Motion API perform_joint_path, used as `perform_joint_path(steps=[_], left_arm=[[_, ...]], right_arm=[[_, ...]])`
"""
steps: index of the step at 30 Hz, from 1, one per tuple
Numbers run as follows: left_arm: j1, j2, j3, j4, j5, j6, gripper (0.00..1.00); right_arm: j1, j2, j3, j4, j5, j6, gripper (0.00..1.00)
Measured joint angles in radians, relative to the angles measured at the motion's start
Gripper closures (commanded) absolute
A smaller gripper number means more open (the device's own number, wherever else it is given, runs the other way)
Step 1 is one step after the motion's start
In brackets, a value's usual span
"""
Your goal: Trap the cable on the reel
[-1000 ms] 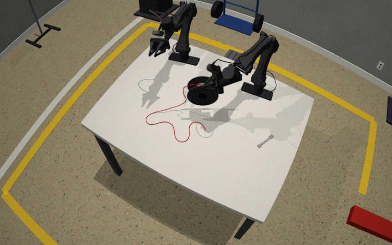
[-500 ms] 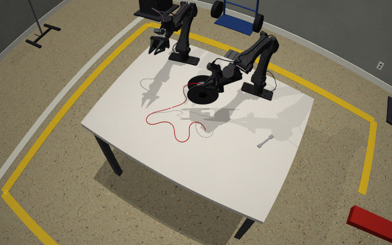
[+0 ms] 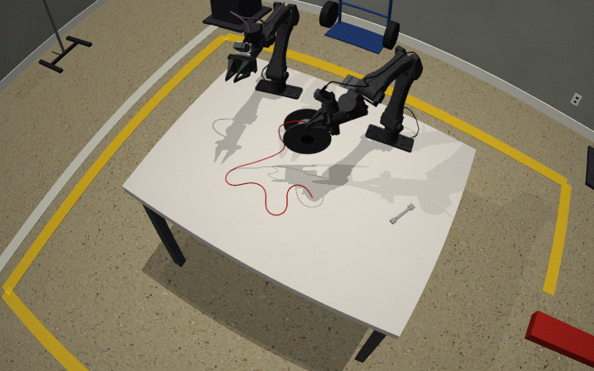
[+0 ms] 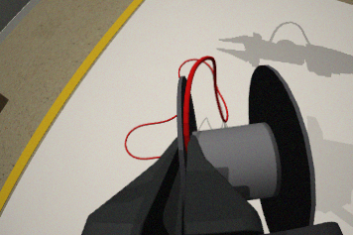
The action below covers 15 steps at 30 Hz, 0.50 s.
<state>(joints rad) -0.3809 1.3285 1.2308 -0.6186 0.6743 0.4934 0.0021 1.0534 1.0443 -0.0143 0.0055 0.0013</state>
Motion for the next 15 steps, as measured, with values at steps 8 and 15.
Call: perform_joint_path(steps=[8, 15], left_arm=[[0.000, 0.013, 0.057, -0.053, -0.001, 0.000, 1.00], [0.000, 0.028, 0.135, -0.108, -0.001, 0.000, 1.00]], right_arm=[[0.000, 0.000, 0.000, 0.000, 0.000, 0.000, 0.70], [0.000, 0.000, 0.000, 0.000, 0.000, 0.000, 0.70]])
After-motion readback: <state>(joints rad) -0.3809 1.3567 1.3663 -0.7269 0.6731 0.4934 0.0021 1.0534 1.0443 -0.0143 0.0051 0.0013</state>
